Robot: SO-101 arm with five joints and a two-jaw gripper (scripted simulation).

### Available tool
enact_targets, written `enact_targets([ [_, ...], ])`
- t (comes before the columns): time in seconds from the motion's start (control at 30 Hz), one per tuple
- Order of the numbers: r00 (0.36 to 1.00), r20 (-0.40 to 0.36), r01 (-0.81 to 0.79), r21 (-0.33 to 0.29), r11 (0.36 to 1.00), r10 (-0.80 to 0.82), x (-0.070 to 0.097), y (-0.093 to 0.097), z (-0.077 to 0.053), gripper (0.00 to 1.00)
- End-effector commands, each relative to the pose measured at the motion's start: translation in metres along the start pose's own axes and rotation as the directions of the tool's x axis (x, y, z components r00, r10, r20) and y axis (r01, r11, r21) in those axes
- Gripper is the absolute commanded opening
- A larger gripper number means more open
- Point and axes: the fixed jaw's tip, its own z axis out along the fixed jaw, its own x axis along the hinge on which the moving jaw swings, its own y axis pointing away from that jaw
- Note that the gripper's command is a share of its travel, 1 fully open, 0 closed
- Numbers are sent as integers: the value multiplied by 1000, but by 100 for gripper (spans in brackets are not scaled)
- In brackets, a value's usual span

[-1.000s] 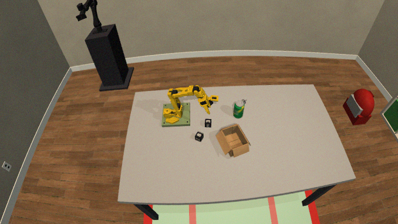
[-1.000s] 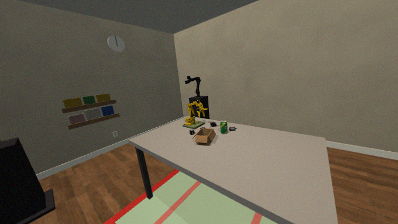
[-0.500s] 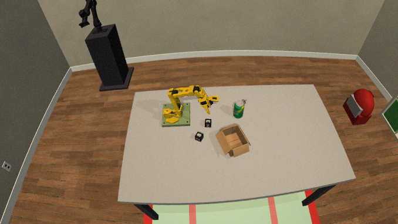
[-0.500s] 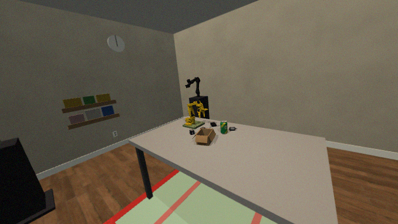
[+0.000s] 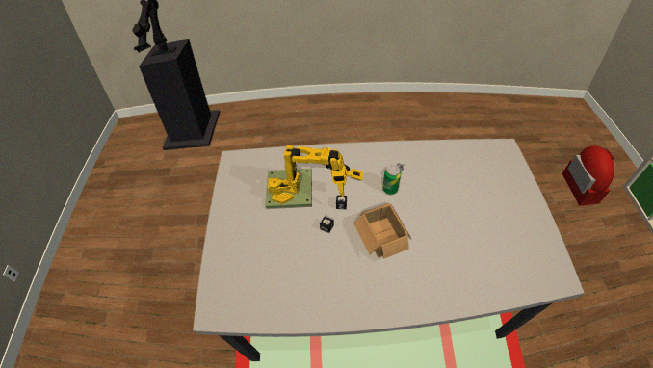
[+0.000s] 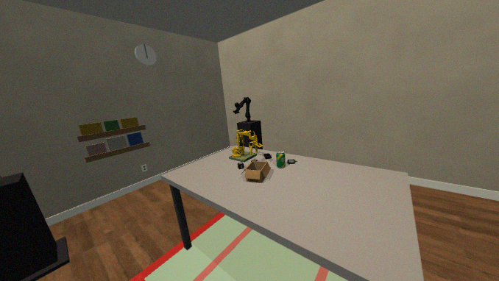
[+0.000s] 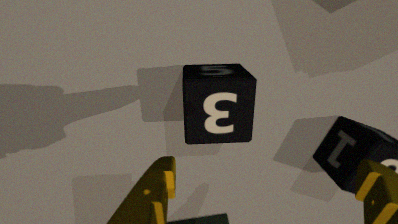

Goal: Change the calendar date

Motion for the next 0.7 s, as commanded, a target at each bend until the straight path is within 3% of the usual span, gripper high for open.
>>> enact_targets([
  [0.0, 994, -109, 0, -10, 1000, -1, 8, 3, 22, 35],
  [0.23, 978, -208, -1, -16, 1000, -2, 19, 4, 39, 35],
  [0.67, 978, -207, 6, -17, 1000, -9, 16, 8, 41, 35],
])
